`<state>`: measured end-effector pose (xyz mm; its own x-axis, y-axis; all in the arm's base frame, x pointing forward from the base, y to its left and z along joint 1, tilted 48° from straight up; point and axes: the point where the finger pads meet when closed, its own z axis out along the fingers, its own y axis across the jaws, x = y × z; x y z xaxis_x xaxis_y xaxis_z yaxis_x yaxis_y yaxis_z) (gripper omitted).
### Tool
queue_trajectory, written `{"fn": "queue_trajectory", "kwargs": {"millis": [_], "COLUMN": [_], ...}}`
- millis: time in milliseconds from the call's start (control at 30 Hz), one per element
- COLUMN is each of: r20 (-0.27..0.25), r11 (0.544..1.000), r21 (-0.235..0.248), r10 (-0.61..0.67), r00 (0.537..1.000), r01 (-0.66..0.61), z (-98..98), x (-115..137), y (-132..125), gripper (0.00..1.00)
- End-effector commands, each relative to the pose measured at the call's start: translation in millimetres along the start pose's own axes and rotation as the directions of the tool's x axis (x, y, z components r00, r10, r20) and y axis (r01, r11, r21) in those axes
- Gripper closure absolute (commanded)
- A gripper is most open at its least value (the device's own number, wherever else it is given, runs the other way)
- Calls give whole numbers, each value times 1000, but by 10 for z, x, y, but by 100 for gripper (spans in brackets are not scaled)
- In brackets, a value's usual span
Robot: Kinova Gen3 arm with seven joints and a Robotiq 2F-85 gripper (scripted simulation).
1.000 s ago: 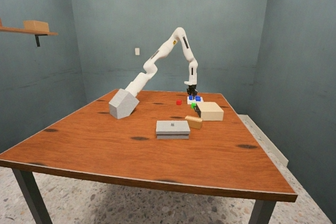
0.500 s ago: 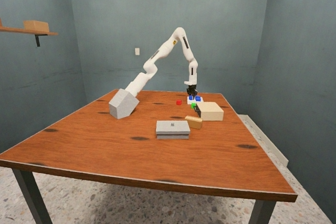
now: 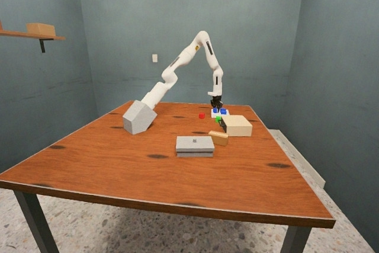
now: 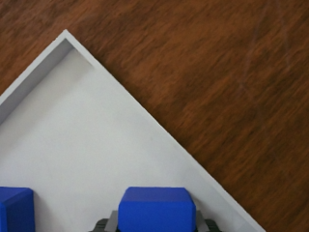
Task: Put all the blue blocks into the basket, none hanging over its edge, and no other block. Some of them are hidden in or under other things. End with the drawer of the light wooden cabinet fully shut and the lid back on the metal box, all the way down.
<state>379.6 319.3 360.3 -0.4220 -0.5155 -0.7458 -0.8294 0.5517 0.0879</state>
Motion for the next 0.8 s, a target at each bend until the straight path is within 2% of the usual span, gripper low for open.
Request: {"fn": "queue_trajectory", "kwargs": {"millis": [0,333,367,767], "r20": [-2,-2,-2,-2], "r11": [1000,1000,1000,1000], "r21": [6,6,6,6], "r10": [3,3,3,3], "r00": [1000,1000,1000,1000], "r01": [-3,-3,-3,-3], "z": [4,4,4,4], "x": [15,15,15,15], "y": [-23,-23,-23,-23], "gripper": [90,90,40,40]}}
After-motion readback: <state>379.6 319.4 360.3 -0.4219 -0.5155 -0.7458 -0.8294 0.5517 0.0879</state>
